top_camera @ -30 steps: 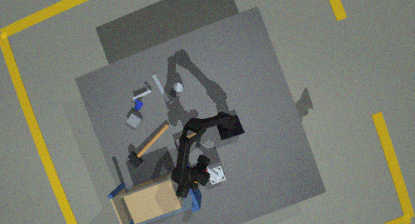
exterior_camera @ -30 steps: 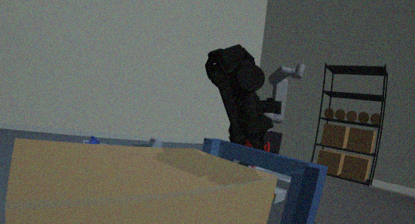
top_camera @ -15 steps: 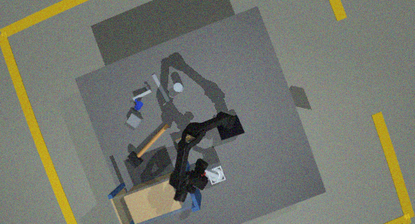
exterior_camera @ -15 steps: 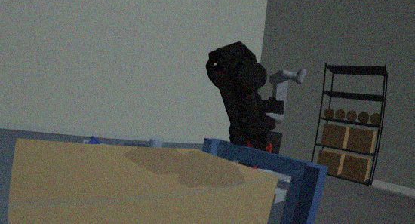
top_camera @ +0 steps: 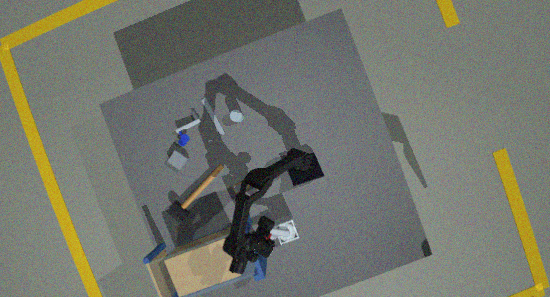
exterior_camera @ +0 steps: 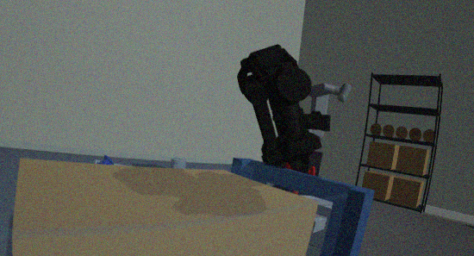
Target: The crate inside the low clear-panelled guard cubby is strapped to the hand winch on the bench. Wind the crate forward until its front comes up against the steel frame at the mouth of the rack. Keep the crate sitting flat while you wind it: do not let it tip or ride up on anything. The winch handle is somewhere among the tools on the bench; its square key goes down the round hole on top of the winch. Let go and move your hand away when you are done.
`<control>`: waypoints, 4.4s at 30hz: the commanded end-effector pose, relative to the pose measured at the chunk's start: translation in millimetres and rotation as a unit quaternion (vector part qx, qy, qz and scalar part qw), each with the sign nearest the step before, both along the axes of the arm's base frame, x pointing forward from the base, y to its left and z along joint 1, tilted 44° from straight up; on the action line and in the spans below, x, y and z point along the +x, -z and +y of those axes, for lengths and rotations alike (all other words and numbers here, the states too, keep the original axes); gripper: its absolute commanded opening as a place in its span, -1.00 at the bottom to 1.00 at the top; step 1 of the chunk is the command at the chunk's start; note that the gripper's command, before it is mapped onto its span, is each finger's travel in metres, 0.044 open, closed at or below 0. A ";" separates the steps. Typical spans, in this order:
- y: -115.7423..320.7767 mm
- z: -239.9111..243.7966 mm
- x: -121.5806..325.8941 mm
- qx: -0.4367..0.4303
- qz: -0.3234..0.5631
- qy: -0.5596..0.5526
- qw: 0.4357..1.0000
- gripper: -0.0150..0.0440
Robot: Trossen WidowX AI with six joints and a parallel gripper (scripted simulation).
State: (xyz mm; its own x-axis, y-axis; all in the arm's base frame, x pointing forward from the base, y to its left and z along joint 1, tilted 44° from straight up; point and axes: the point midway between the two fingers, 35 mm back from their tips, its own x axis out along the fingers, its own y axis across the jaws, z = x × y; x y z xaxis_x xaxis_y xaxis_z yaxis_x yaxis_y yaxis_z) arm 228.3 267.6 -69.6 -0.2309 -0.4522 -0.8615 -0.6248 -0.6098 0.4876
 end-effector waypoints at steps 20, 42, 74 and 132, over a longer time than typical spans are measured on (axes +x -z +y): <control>31.7 32.9 4.9 0.011 -0.006 -0.001 1.000 -0.49; 54.1 56.9 -5.9 0.012 -0.005 -0.001 1.000 -0.49; 81.2 82.5 -40.2 0.014 -0.005 -0.001 1.000 -0.49; 95.2 84.2 -129.7 0.015 -0.001 -0.001 1.000 -0.49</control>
State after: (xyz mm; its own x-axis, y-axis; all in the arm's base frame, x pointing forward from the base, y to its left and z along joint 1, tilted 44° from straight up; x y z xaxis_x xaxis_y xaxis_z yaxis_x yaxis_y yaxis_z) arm 121.9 358.7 -164.4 -0.1895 -0.4028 -0.8955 -0.6479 -0.6340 0.4223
